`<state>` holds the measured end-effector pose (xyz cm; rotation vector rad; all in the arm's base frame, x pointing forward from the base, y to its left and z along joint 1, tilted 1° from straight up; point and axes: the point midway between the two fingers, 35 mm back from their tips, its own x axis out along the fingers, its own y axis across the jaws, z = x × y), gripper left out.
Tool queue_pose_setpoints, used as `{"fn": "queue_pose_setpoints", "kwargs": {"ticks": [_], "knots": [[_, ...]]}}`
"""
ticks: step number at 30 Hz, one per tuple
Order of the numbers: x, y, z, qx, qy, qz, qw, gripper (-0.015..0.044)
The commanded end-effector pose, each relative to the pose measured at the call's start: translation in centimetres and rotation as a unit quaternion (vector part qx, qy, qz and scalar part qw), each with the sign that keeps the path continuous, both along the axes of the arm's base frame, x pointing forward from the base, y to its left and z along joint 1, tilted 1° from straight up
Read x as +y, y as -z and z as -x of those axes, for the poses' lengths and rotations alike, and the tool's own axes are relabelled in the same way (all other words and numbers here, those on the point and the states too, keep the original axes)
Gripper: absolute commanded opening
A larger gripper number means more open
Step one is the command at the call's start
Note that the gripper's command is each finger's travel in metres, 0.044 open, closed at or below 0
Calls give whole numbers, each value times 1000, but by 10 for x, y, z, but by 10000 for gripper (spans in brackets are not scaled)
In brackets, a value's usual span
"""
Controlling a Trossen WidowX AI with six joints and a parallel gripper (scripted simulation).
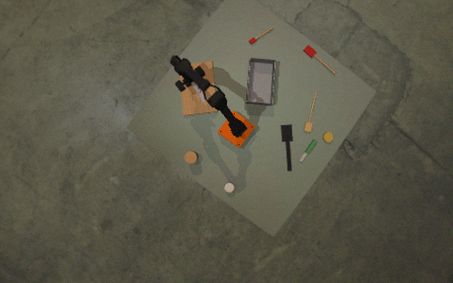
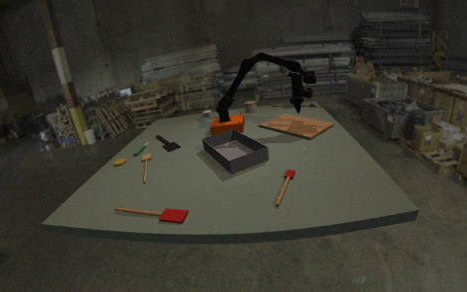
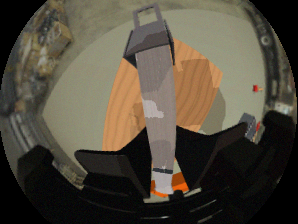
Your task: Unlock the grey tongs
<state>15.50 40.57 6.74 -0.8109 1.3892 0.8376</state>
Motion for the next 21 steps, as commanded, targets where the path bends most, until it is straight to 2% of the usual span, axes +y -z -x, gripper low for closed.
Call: {"fn": "queue_pose_setpoints", "kwargs": {"ticks": [1,7,21], "knots": [[0,-1,-2,0,-5,0,1000,-150],[3,-3,-2,-12,-8,-19,1000,-150],[14,-18,-5,-75,-18,-127,989,-150]]}}
